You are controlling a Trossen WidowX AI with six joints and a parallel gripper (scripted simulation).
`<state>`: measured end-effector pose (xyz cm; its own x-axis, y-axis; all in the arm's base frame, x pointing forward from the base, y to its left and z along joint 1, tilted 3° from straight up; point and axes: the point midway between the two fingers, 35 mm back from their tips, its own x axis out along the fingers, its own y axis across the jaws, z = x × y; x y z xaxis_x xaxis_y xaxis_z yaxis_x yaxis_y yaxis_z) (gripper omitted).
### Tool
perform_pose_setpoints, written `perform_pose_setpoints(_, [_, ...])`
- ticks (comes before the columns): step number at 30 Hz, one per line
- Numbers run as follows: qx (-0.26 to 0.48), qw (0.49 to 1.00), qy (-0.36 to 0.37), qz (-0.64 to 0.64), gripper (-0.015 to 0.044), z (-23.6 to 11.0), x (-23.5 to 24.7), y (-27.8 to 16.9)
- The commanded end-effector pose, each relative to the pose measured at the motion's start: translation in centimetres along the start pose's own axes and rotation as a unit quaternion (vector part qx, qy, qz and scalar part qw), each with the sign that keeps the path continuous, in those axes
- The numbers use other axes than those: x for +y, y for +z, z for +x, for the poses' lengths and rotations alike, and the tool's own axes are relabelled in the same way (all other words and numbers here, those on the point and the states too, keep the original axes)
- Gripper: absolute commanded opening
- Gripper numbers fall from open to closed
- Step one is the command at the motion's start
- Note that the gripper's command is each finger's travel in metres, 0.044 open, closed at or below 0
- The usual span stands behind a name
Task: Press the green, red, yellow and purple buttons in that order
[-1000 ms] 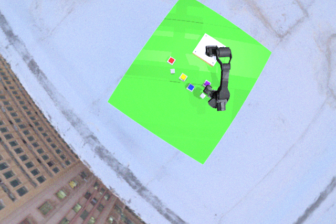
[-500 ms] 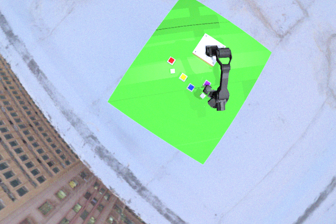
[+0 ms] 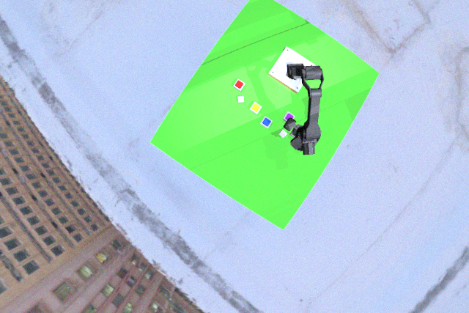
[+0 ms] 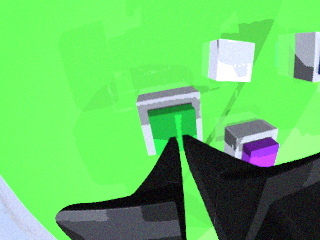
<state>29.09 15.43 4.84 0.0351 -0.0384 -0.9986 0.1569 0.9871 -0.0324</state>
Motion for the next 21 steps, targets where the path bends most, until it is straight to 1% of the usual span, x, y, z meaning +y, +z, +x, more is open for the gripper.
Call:
perform_pose_setpoints(1, [-0.007, 1.0, 0.003, -0.001, 0.002, -1.8, 0.1, 0.2])
perform_pose_setpoints(4, [-0.007, 1.0, 0.004, -0.002, 0.002, -2.1, 0.1, 0.2])
perform_pose_setpoints(5, [-0.007, 1.0, 0.004, -0.003, 0.002, -2.9, 0.2, 0.3])
perform_pose_setpoints(8, [-0.007, 1.0, 0.004, -0.002, 0.002, -7.0, 0.2, 0.2])
perform_pose_setpoints(9, [-0.007, 1.0, 0.004, -0.001, 0.002, -7.8, 0.1, 0.1])
perform_pose_setpoints(14, [-0.007, 1.0, 0.003, -0.001, 0.002, -8.0, 0.0, 0.2])
perform_pose_setpoints(16, [-0.008, 1.0, 0.001, -0.002, 0.002, -8.0, -1.0, 0.7])
perform_pose_setpoints(18, [-0.009, 1.0, -0.003, -0.003, 0.002, -7.9, -2.9, 1.6])
perform_pose_setpoints(21, [-0.01, 1.0, -0.013, -0.005, 0.002, -7.7, -7.3, 3.3])
